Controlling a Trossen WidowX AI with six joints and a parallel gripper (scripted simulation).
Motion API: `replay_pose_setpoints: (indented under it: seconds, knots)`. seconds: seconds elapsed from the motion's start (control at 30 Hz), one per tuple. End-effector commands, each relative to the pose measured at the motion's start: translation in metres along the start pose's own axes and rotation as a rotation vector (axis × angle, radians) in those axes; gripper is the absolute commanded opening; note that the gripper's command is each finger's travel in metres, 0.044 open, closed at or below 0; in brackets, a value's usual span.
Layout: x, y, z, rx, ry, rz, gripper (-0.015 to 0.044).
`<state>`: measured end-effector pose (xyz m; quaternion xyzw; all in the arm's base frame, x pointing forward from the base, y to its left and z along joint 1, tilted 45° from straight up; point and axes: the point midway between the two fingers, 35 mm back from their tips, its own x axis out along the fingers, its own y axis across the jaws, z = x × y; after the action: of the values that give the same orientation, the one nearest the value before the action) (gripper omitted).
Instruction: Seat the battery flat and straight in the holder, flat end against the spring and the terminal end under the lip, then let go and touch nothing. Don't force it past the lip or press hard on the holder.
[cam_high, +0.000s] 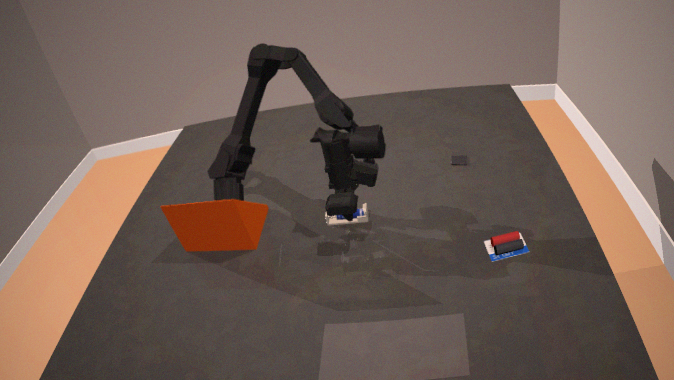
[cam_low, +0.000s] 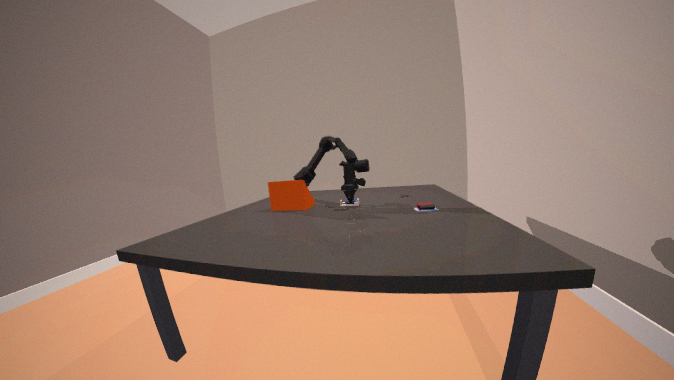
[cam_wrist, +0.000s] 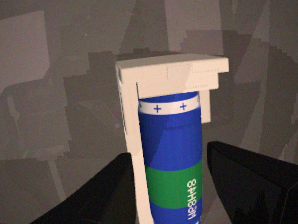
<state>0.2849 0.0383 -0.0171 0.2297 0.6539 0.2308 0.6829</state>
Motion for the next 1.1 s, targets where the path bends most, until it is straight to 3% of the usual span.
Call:
replay_pose_setpoints:
  seconds: [0.0, 0.33, 0.7, 1.07]
  knots:
    - [-0.001, 0.000, 0.001, 0.000, -0.002, 0.000, 0.0168]
    - [-0.015, -0.002, 0.000, 0.000, 0.000, 0.000, 0.0168]
    - [-0.086, -0.012, 0.000, 0.001, 0.001, -0.003, 0.0440]
    - [-0.086, -0.012, 0.000, 0.001, 0.001, -0.003, 0.0440]
